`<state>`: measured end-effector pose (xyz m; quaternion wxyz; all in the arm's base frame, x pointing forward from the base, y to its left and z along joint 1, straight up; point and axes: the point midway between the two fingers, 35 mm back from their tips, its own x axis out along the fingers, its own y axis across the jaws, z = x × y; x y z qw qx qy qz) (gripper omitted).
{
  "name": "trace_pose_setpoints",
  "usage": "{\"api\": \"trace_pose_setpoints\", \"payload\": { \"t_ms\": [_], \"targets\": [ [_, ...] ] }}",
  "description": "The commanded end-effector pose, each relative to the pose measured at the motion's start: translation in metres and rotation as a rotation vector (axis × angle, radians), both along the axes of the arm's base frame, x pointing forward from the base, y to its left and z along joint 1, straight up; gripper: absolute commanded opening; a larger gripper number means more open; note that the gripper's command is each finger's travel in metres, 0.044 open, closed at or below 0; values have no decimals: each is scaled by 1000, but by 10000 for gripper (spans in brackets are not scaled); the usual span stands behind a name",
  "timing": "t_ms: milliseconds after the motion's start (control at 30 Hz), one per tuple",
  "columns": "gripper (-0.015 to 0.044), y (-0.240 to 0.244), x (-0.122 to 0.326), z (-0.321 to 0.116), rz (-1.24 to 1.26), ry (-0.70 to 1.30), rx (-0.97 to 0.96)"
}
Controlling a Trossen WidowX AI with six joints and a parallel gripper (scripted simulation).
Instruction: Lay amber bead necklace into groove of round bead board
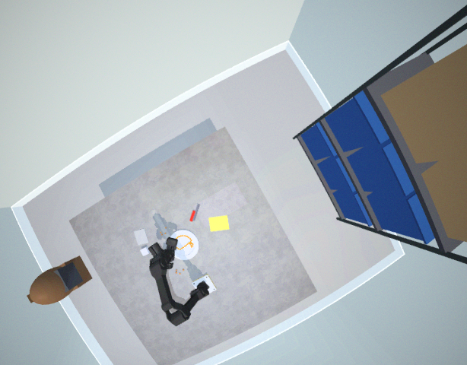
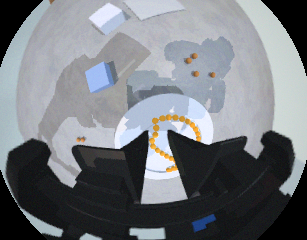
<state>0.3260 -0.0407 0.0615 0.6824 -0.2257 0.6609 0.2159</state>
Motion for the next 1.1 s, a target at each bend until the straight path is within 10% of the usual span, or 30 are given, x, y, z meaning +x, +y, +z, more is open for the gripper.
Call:
{"api": "trace_pose_setpoints", "payload": {
  "t_ms": [0, 1067],
  "targets": [
    [120, 0, 0, -8, 4, 4, 0],
    [0, 0, -1, -20, 4, 5, 0]
  ]
}}
